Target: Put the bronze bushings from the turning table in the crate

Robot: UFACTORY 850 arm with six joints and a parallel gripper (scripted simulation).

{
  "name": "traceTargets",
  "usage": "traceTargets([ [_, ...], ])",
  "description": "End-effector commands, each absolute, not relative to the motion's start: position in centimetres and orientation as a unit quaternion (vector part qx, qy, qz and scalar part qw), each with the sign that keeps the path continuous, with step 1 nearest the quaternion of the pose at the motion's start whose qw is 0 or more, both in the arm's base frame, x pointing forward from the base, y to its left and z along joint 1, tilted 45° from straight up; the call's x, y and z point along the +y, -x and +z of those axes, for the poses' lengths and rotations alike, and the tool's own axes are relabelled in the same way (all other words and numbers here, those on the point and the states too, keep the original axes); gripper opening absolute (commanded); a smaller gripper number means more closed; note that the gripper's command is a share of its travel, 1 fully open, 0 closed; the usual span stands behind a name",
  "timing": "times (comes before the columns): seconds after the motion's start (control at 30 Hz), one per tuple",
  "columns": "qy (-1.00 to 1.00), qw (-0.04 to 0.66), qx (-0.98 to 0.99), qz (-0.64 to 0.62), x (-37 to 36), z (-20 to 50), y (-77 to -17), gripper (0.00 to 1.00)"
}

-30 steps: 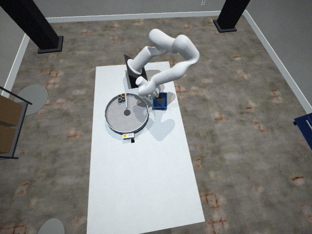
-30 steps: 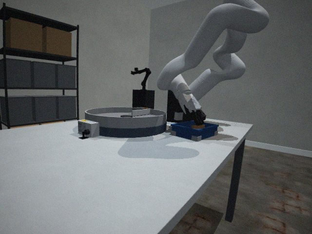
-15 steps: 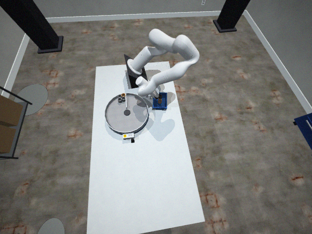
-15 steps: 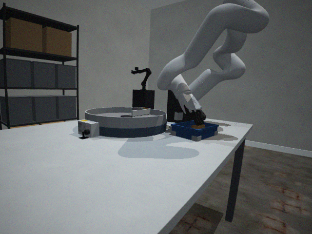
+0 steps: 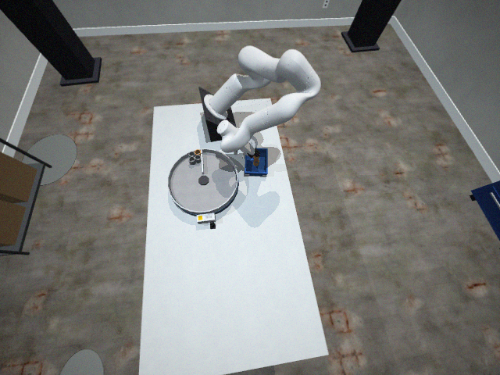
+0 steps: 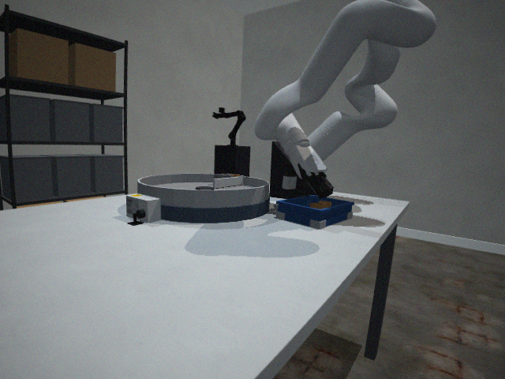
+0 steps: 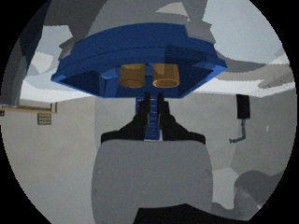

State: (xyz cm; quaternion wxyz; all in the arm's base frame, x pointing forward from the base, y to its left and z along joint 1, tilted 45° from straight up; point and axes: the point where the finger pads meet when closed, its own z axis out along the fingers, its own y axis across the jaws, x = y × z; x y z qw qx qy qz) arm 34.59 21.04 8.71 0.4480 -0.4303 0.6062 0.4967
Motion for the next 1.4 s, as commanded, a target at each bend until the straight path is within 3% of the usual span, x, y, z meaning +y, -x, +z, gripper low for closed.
traceTargets([
  [0.0,0.43,0.448,0.606,0.496,19.6,10.1,-34.8,0.12],
  [1.37,0.43,0.448,0.606,0.496,16.6,13.1,-35.0,0.12],
])
